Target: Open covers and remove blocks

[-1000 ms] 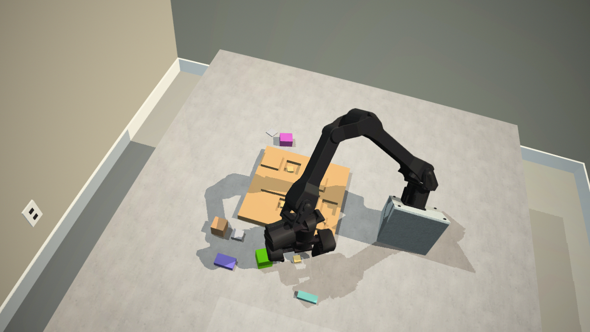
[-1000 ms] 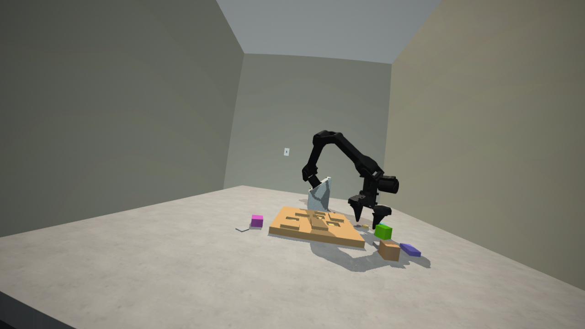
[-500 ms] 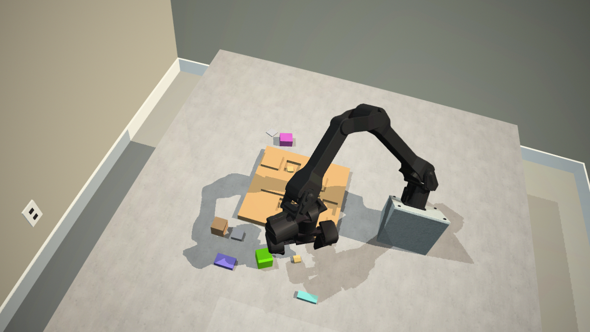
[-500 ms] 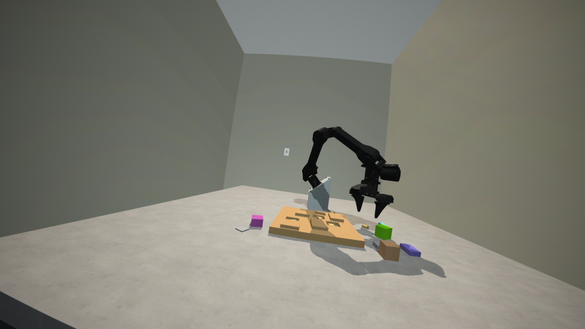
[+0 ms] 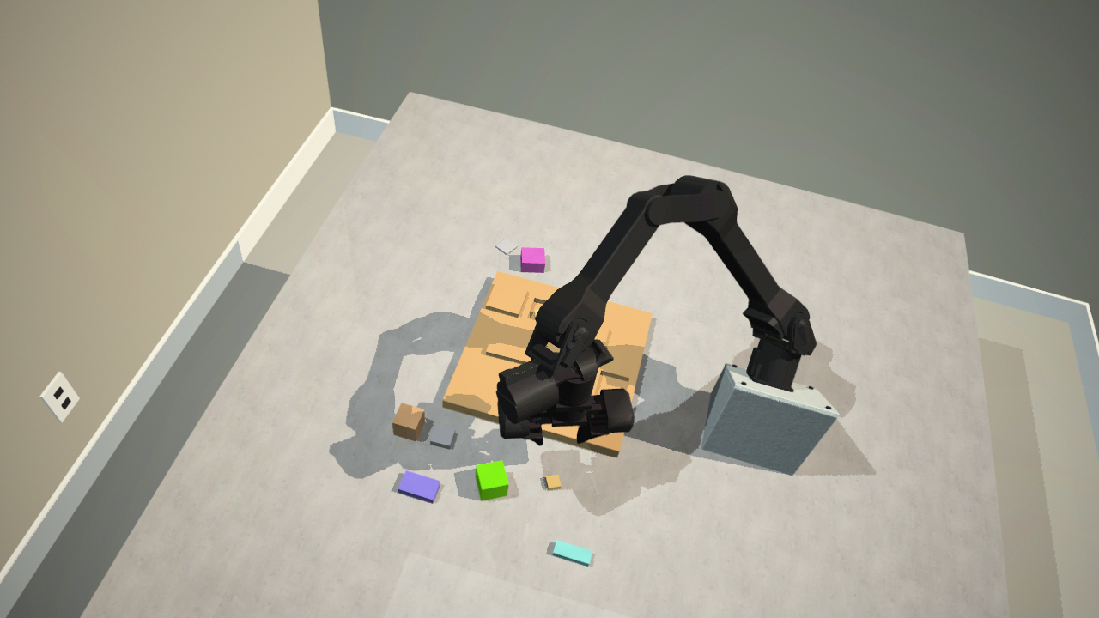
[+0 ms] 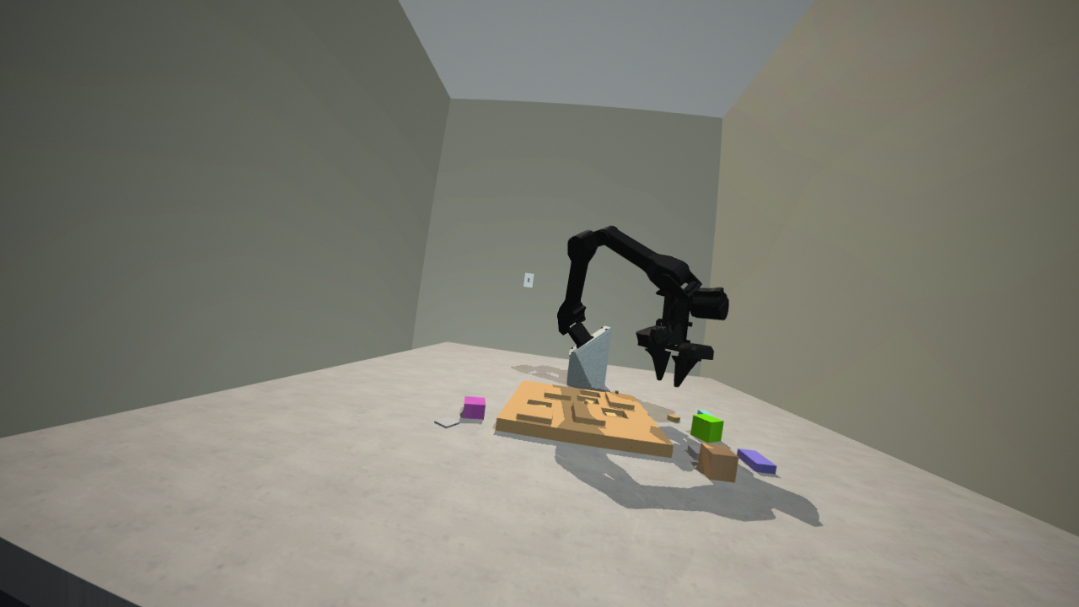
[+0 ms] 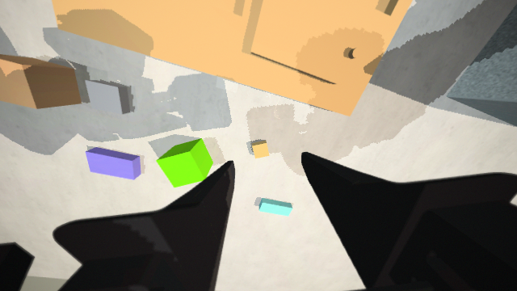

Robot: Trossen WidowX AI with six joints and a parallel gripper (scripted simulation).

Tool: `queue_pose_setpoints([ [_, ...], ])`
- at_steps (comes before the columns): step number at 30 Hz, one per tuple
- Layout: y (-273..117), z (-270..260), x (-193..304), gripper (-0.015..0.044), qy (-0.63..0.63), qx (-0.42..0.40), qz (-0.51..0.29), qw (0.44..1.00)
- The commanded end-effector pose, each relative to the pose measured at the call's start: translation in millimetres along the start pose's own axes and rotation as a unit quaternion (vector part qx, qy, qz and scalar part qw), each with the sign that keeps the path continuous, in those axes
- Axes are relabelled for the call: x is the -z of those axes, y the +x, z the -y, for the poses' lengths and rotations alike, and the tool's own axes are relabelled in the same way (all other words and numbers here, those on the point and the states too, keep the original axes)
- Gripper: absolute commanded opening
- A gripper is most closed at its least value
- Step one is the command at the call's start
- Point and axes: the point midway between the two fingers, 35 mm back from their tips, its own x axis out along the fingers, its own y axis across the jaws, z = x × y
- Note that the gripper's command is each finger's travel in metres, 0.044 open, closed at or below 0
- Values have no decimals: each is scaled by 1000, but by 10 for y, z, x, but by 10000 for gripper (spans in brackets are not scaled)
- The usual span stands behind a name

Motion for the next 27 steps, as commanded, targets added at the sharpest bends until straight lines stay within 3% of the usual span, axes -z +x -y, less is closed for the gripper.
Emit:
queue_pose_setpoints([
  [1, -29, 9, -233, 177, 46, -3, -1, 999],
  [8, -40, 103, -642, 0, 128, -4, -2, 992],
  [27, 21, 596, -1608, 0, 338, -1, 9, 941],
])
